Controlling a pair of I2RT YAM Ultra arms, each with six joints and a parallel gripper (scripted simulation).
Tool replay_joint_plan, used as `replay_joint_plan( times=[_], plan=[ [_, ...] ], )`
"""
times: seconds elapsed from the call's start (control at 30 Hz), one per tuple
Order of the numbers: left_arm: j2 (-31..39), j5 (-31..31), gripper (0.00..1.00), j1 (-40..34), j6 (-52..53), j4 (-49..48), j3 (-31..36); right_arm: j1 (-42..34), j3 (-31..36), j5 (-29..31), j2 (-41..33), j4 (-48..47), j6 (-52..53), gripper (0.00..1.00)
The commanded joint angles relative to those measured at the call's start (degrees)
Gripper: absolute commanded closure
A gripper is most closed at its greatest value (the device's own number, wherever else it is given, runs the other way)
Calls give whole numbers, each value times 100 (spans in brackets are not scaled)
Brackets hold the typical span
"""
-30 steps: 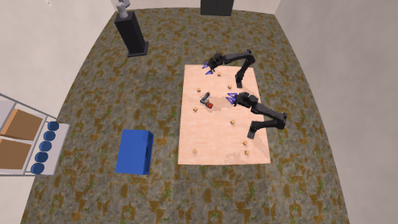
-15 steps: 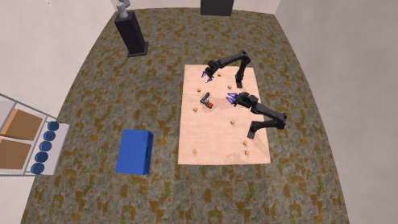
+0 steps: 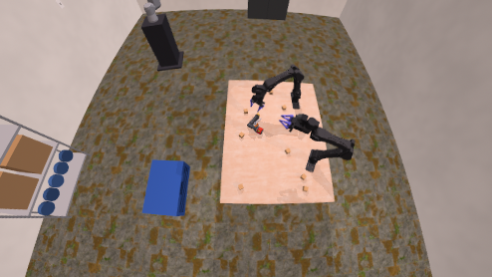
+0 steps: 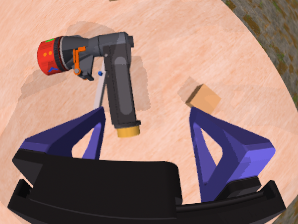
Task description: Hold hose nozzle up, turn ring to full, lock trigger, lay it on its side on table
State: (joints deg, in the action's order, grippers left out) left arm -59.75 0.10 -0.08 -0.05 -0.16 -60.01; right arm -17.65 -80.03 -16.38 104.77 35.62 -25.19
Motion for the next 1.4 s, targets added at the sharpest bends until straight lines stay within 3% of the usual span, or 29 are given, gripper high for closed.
replay_joint_plan(
  times=[0.0, 0.37, 0.5, 0.63, 0.67, 1.37],
  plan=[
    [-45, -43, 63, 43, 27, -39, -188, -177, -283, -259, 286, 514, -309, 23],
    [-45, -43, 63, 43, 27, -39, -188, -393, -622, -391, 848, 854, -546, 23],
    [-45, -43, 63, 43, 27, -39, -188, -415, -335, -377, 913, 726, -437, 23],
    [-45, -43, 63, 43, 27, -39, -188, -346, -496, -379, 691, 699, -446, 23],
    [-46, -43, 63, 43, 27, -39, -188, -453, -255, -369, 989, 494, -406, 23],
    [-45, -43, 63, 43, 27, -39, -188, -503, -201, -256, 1210, -44, -268, 23]
  ],
)
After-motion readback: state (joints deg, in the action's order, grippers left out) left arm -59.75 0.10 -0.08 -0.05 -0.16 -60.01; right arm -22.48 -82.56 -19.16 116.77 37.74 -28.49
